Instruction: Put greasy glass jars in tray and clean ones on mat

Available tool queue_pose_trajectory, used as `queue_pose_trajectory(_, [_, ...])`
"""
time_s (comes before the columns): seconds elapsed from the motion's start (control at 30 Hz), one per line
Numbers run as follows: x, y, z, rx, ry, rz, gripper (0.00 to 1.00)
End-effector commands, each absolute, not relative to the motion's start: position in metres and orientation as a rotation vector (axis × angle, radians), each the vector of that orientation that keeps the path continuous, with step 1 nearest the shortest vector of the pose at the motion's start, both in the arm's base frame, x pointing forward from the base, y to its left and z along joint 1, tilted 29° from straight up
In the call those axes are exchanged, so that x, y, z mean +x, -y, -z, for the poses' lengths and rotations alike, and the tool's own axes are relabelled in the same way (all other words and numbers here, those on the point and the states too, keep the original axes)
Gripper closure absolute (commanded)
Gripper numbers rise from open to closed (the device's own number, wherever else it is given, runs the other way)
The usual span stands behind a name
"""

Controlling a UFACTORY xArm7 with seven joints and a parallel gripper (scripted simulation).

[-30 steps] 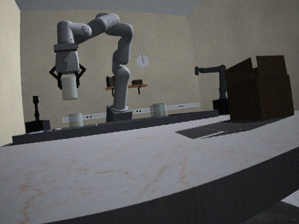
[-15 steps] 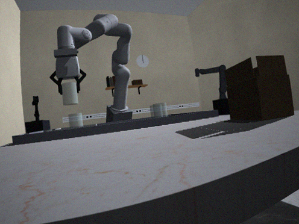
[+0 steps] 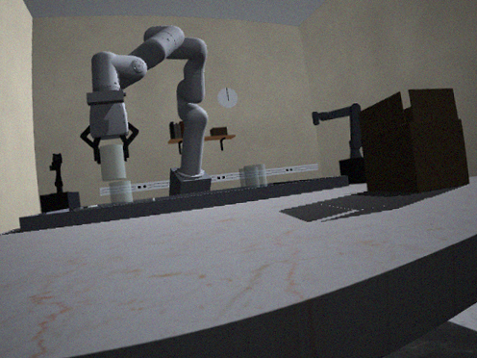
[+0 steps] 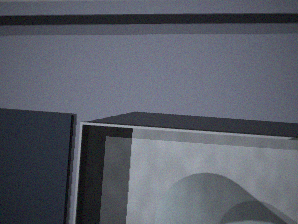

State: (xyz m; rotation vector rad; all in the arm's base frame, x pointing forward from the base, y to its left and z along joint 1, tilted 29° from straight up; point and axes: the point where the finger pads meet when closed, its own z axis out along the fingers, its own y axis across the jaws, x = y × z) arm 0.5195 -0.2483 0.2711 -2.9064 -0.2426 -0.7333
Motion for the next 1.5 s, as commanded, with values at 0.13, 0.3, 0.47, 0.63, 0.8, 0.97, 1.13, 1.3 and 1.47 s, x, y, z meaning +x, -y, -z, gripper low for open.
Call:
queue_pose_trajectory(0.13, [0.529, 0.247, -0.256, -2.910, 0.240, 0.739, 1.00])
queue_pose_trajectory(0.3, [0.534, 0.245, -0.247, -2.910, 0.240, 0.739, 1.00])
queue_pose_trajectory(0.47, [0.540, 0.243, -0.235, -2.910, 0.240, 0.739, 1.00])
queue_pose_trajectory(0.63, [0.546, 0.241, -0.224, -2.910, 0.240, 0.739, 1.00])
queue_pose_trajectory(0.8, [0.549, 0.240, -0.219, -2.910, 0.240, 0.739, 1.00])
queue_pose_trajectory(0.97, [0.549, 0.240, -0.219, -2.910, 0.240, 0.739, 1.00])
queue_pose_trajectory(1.13, [0.552, 0.239, -0.213, -2.910, 0.240, 0.739, 1.00])
queue_pose_trajectory(1.3, [0.554, 0.239, -0.210, -2.910, 0.240, 0.739, 1.00])
queue_pose_trajectory(1.47, [0.557, 0.237, -0.204, -2.910, 0.240, 0.739, 1.00])
